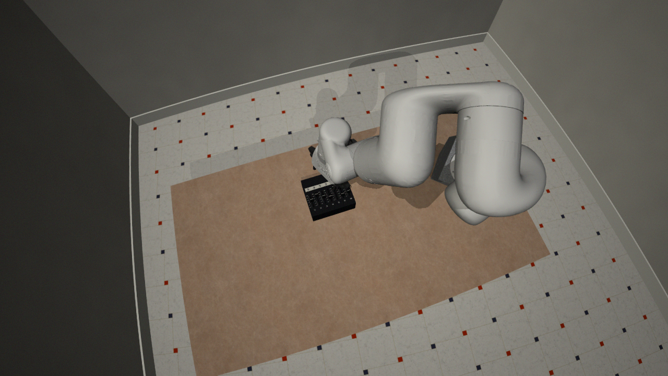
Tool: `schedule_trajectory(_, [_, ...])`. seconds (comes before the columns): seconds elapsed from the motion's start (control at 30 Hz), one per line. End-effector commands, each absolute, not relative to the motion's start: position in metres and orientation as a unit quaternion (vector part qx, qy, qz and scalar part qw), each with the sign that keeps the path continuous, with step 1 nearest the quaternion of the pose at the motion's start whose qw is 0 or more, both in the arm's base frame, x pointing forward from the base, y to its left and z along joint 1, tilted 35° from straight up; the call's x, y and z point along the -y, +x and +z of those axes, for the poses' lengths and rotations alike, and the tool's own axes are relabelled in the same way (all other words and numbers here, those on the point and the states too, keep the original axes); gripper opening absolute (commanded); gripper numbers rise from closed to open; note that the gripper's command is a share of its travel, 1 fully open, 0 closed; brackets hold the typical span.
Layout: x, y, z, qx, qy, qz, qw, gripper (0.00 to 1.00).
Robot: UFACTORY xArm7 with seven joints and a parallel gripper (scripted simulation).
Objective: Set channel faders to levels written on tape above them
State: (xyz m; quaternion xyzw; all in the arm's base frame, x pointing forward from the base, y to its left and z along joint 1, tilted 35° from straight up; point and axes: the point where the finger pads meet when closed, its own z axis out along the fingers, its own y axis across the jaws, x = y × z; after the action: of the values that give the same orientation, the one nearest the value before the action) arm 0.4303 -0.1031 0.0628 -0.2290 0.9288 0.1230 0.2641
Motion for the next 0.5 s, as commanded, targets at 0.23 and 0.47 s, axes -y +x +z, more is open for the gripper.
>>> schedule_trajectory(0.23, [0.1098,0.4275,0.0656,-0.954,-0.035,0.228,0.194,1.0])
schedule_trajectory(0.47, [0.1098,0.4286,0.065,-0.954,-0.025,0.23,0.192,1.0])
